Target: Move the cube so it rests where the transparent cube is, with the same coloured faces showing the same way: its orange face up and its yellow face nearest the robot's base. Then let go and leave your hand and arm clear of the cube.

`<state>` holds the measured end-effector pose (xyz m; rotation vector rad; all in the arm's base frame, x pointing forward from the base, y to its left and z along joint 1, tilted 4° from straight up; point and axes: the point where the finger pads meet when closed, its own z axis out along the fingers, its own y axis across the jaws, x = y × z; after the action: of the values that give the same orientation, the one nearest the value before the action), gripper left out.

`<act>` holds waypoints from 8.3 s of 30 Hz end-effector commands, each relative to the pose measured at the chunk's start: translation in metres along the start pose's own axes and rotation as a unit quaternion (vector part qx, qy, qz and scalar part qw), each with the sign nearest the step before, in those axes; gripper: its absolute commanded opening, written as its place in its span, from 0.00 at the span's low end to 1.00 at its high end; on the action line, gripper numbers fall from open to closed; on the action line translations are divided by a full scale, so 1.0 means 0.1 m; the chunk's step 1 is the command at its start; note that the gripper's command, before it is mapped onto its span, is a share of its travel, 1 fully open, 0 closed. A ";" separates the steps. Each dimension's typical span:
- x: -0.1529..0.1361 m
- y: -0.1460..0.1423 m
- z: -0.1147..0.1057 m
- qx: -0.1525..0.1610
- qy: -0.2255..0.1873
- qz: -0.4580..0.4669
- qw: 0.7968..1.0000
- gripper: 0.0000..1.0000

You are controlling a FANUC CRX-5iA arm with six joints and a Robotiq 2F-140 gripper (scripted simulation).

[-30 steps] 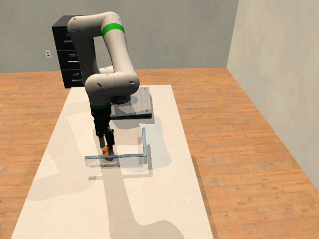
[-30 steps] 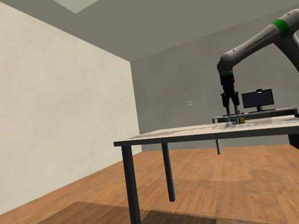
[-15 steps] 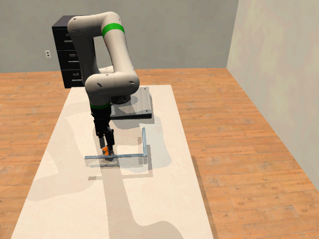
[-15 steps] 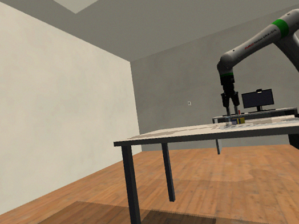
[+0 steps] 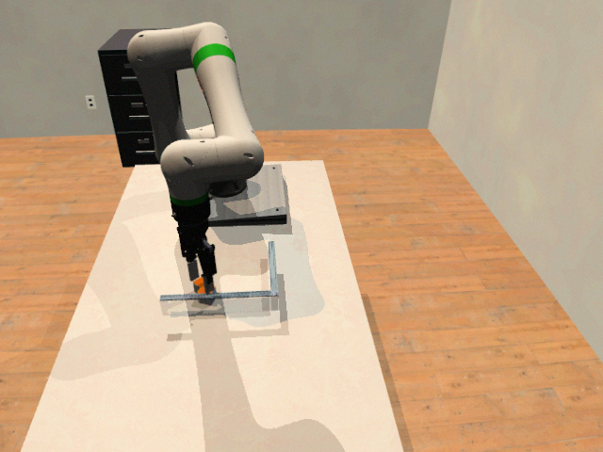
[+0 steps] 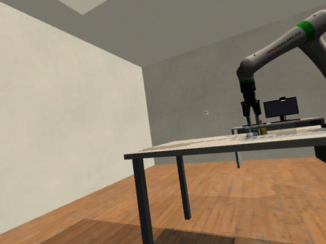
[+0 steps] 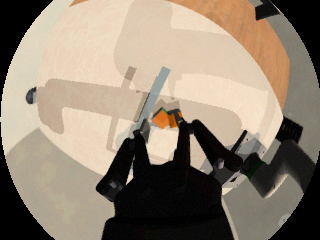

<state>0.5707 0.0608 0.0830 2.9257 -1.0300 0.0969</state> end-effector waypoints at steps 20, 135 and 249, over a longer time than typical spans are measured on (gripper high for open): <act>-0.22 0.34 0.10 0.000 0.000 0.000 1.000 0.41; -0.22 0.34 0.57 0.000 0.000 0.000 1.000 0.00; -0.11 0.00 -0.15 0.000 0.000 -0.249 0.969 0.00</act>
<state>0.5609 0.0687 0.0969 3.0763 -0.2689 0.0790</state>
